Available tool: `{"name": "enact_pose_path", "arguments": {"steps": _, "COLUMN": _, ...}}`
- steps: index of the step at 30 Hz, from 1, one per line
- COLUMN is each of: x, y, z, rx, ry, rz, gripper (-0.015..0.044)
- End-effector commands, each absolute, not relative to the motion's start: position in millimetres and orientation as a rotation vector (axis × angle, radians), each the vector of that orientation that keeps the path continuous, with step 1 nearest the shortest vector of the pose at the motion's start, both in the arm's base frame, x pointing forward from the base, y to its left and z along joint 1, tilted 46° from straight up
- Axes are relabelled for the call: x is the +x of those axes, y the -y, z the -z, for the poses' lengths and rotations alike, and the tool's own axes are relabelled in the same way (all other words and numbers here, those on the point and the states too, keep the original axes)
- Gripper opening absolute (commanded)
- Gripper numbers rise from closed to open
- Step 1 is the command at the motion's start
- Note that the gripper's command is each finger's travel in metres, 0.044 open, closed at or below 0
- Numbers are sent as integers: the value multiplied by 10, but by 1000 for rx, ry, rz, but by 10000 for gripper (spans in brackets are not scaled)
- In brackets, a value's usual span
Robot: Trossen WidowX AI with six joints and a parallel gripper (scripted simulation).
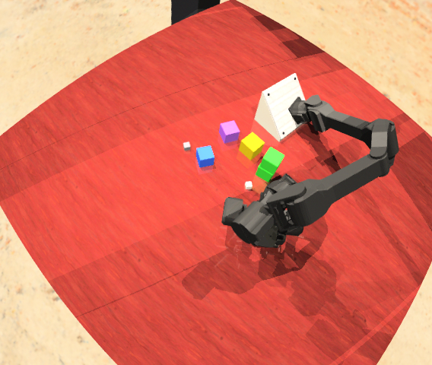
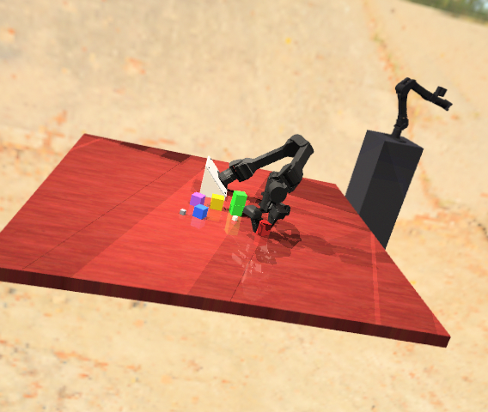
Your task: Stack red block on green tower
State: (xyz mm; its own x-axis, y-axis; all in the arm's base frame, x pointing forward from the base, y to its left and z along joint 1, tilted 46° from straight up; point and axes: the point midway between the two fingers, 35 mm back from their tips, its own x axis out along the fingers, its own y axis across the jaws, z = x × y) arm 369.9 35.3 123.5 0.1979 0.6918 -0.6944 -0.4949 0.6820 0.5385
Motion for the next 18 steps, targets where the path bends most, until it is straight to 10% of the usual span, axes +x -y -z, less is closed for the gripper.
{"name": "enact_pose_path", "arguments": {"steps": 1, "x": 3691, "y": -357, "z": -1237, "rx": 219, "ry": -1090, "rz": -842, "gripper": 230}}
{"name": "enact_pose_path", "arguments": {"steps": 18, "x": 3650, "y": -175, "z": -1408, "rx": 218, "ry": -1091, "rz": -841, "gripper": 0}}
